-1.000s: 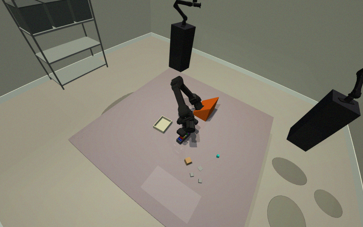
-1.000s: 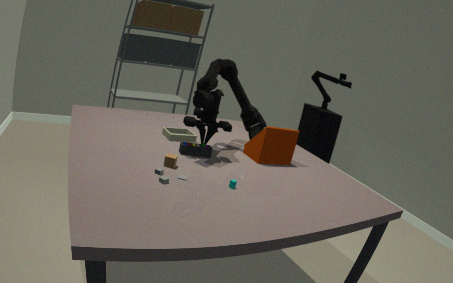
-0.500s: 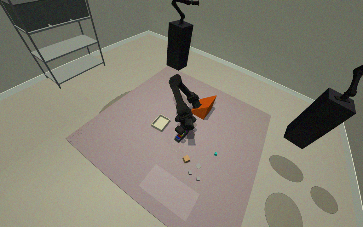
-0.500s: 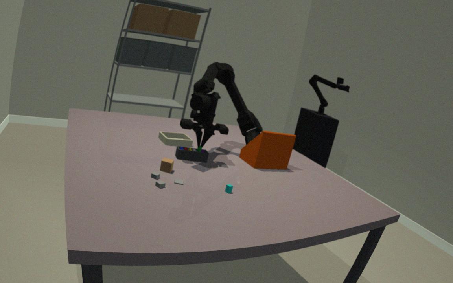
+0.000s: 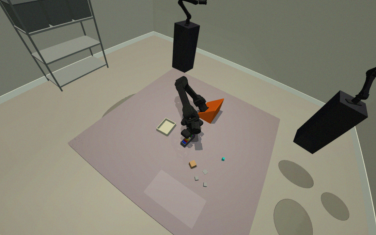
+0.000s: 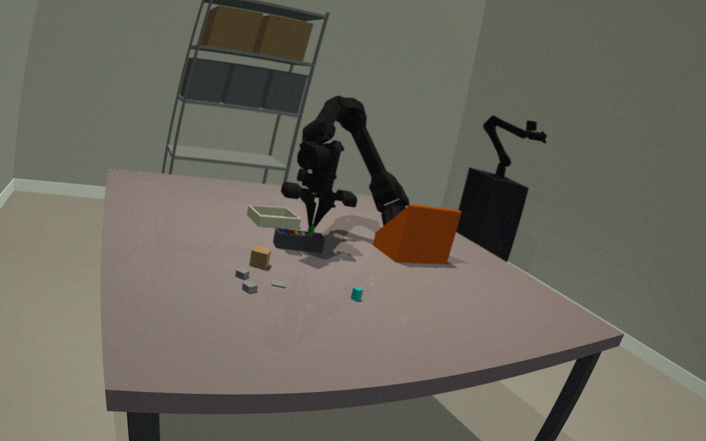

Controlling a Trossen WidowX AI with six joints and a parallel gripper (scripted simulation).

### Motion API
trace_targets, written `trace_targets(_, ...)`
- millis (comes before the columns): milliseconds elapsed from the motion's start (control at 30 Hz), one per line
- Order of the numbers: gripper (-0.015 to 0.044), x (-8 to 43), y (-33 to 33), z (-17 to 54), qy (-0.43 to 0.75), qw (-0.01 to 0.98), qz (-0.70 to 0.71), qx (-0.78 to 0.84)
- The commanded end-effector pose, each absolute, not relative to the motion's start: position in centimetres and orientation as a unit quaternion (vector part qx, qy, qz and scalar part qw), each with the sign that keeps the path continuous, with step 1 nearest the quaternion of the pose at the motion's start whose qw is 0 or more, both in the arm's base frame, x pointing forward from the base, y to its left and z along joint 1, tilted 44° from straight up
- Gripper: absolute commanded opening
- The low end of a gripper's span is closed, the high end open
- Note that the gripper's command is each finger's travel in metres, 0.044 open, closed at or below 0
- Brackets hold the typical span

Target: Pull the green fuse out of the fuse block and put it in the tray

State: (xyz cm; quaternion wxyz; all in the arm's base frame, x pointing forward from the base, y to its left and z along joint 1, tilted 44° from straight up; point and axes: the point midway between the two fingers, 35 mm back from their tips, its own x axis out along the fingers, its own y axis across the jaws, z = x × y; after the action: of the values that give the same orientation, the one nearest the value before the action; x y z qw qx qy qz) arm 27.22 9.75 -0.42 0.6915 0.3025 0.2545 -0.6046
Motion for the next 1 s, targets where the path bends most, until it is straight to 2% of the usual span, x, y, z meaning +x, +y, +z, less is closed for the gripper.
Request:
trace_targets(0,0.0000,27.2,10.1,-0.2,0.255,0.690,-0.604,0.306)
trace_targets(967,0.0000,26.8,11.7,1.4,0.255,0.691,-0.604,0.306)
